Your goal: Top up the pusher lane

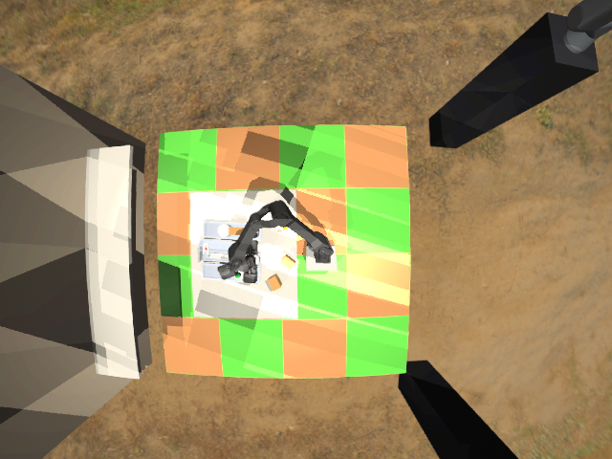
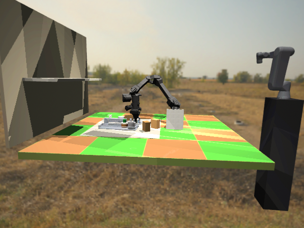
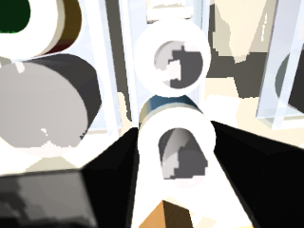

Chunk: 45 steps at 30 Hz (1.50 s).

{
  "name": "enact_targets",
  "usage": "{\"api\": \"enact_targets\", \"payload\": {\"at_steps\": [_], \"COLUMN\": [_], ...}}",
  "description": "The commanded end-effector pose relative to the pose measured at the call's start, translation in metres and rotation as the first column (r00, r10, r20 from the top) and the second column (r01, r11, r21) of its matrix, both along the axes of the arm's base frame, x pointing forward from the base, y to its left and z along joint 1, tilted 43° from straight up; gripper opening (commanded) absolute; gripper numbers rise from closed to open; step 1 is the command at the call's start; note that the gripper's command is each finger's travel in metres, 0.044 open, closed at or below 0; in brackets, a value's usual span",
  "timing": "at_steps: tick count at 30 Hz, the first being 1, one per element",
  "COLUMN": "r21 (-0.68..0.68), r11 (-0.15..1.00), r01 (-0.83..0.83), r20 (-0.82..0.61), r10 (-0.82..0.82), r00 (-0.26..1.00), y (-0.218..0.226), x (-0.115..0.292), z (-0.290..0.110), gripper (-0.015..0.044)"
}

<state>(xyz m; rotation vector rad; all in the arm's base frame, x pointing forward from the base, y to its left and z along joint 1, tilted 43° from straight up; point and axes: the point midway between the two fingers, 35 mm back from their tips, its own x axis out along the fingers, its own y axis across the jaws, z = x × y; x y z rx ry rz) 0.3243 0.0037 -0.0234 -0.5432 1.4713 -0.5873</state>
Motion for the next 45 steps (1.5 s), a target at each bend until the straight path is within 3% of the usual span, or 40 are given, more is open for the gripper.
{"api": "enact_targets", "payload": {"at_steps": [1,45], "r21": [-0.009,-0.009], "r11": [1.000,1.000], "r01": [-0.004,-0.004], "r20": [0.029,0.030], "r10": [0.004,0.004], "r00": [1.000,1.000], "y": [0.0001,0.0010], "x": [0.0104,0.0146], "z": [0.0043,0.0051], "gripper": [0.0000,0.0000]}}
